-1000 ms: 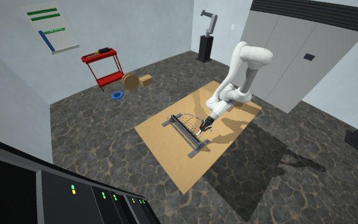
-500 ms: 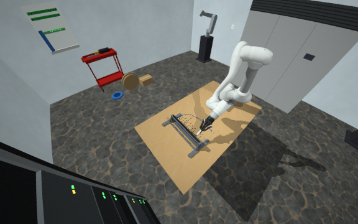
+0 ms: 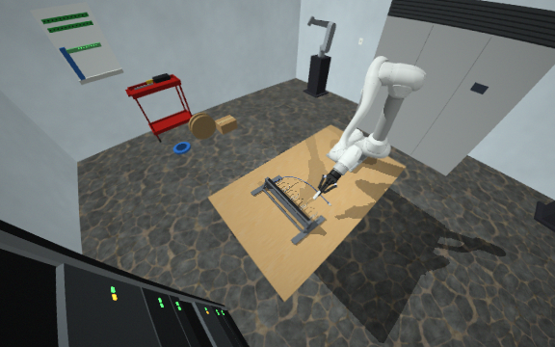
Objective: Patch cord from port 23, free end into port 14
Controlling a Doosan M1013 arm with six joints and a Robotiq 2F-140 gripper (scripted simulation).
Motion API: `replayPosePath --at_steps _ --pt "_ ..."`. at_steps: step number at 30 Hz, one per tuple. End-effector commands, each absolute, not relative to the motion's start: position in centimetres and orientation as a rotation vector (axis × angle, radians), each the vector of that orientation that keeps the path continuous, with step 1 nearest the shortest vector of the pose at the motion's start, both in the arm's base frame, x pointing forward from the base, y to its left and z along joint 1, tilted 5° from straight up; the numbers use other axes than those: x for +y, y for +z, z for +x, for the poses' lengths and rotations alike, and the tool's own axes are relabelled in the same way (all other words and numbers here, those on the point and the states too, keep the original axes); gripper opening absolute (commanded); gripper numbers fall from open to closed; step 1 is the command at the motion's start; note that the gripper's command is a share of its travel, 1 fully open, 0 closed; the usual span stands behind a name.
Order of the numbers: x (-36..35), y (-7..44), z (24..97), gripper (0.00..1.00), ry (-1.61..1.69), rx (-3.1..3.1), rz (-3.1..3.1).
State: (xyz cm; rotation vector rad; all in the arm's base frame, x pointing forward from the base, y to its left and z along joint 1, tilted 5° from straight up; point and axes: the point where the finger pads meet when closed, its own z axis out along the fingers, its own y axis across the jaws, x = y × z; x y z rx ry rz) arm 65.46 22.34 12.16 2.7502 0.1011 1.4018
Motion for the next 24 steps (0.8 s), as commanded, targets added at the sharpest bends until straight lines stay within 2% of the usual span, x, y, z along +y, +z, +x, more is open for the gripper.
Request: replayPosePath --at_steps 1,24 --pt "22.5 13.5 63.2 0.0 1.388 0.106 2.755" --pt "20.3 15.0 61.5 0.0 1.388 0.106 2.755"
